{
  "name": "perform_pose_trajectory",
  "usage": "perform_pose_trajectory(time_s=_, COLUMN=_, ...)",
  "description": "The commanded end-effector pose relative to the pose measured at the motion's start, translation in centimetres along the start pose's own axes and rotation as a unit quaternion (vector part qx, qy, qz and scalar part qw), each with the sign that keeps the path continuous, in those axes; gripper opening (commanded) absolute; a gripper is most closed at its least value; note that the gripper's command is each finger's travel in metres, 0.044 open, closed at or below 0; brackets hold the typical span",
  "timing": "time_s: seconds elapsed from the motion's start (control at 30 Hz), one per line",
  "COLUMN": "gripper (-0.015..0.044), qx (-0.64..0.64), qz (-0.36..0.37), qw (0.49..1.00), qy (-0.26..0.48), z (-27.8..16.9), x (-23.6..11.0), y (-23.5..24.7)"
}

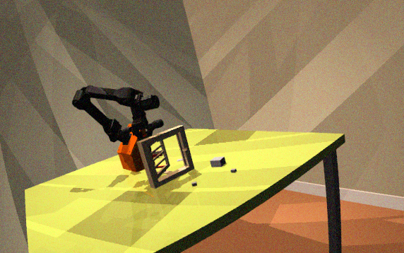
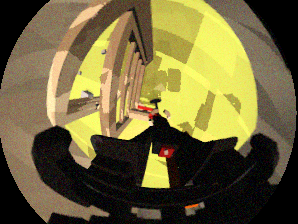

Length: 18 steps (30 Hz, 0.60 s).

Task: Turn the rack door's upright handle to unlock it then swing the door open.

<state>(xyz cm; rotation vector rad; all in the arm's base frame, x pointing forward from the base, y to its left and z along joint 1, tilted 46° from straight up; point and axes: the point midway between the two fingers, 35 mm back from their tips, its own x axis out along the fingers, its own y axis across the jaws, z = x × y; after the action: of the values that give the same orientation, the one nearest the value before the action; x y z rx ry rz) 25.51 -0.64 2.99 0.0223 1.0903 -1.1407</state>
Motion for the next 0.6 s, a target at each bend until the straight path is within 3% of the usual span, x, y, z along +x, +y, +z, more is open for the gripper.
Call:
perform_pose_trajectory(time_s=0.0, gripper=0.0014, qx=-0.040, qz=-0.001, qw=0.999, qy=-0.004, z=0.3, x=0.0, y=-1.0)
perform_pose_trajectory(time_s=0.57, gripper=0.0014, qx=-0.169, qz=-0.002, qw=0.986, qy=-0.004, z=1.9, x=0.0, y=-4.5)
